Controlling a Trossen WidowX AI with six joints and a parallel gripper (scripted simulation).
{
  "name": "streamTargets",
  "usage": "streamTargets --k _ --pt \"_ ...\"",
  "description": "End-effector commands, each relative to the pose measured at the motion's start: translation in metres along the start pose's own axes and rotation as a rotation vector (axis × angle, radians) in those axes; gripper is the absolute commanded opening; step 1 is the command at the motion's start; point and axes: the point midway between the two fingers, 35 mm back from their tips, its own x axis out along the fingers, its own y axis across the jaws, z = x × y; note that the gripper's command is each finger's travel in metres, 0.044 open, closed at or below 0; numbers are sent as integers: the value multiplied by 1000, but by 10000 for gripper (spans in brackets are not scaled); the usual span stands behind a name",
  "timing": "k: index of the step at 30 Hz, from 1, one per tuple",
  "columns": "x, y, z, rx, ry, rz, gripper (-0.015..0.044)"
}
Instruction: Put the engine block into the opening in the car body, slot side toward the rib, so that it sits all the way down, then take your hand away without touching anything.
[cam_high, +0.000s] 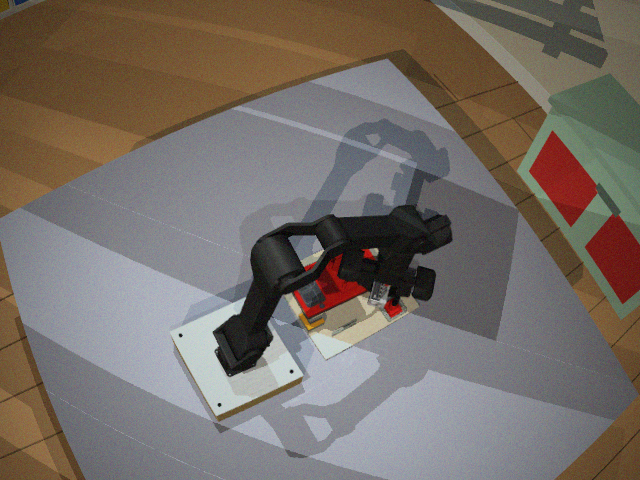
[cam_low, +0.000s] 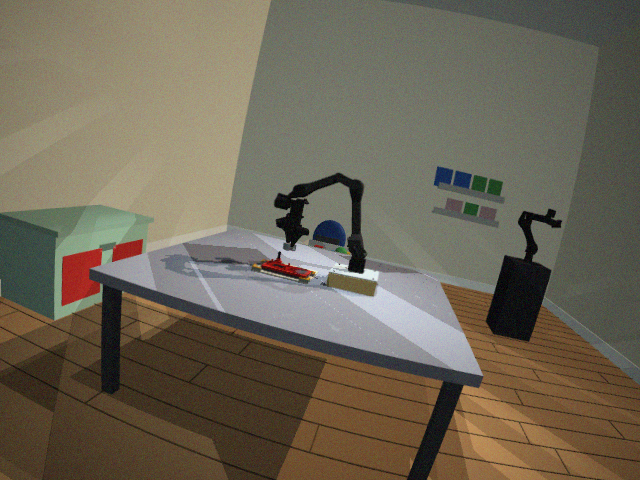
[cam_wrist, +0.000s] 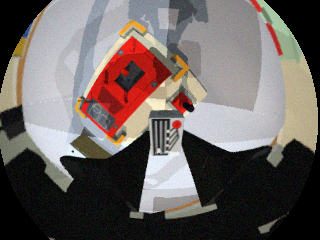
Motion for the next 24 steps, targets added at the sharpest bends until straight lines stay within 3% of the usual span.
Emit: streamTargets --k 1,24 --pt "6 6 9 83 5 -1 0" --pt "31 48 63 652 4 5 0"
